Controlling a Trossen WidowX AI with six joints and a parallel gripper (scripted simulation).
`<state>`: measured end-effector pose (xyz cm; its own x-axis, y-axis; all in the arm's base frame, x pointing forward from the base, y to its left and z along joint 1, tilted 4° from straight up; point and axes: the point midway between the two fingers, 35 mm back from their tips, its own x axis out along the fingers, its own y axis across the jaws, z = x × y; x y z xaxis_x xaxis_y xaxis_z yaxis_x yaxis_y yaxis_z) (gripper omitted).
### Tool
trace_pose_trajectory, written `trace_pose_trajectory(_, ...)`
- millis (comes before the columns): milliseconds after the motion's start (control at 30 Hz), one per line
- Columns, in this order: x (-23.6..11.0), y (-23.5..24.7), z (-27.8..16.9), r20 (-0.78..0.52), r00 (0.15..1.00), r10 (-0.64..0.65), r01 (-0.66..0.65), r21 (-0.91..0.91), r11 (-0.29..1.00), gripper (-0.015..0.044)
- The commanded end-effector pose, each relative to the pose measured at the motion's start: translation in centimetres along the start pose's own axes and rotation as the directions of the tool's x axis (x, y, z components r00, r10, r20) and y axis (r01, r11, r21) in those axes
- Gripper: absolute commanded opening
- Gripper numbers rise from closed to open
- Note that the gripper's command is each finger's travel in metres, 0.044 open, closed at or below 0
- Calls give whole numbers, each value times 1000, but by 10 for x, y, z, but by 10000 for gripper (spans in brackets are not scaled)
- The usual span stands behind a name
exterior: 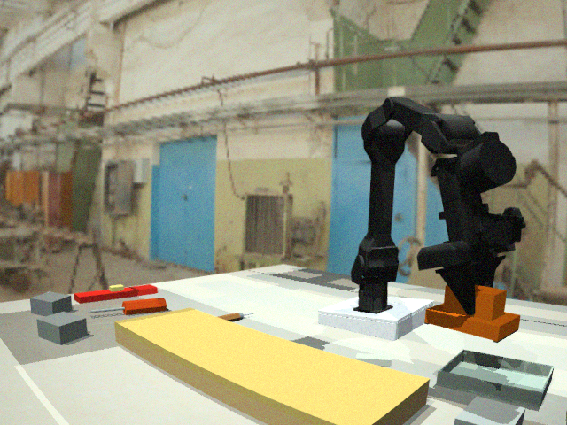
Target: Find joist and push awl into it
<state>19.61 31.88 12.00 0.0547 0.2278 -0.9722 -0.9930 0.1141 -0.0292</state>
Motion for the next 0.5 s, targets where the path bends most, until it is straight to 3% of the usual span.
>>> trace_pose_trajectory(0,1,30,11,10,1000,17,-16,-73,997,0)
trace_pose_trajectory(233,8,73,19,3,999,48,-47,-183,982,0)
trace_pose_trajectory(467,10,77,19,2,999,51,-49,-193,980,0)
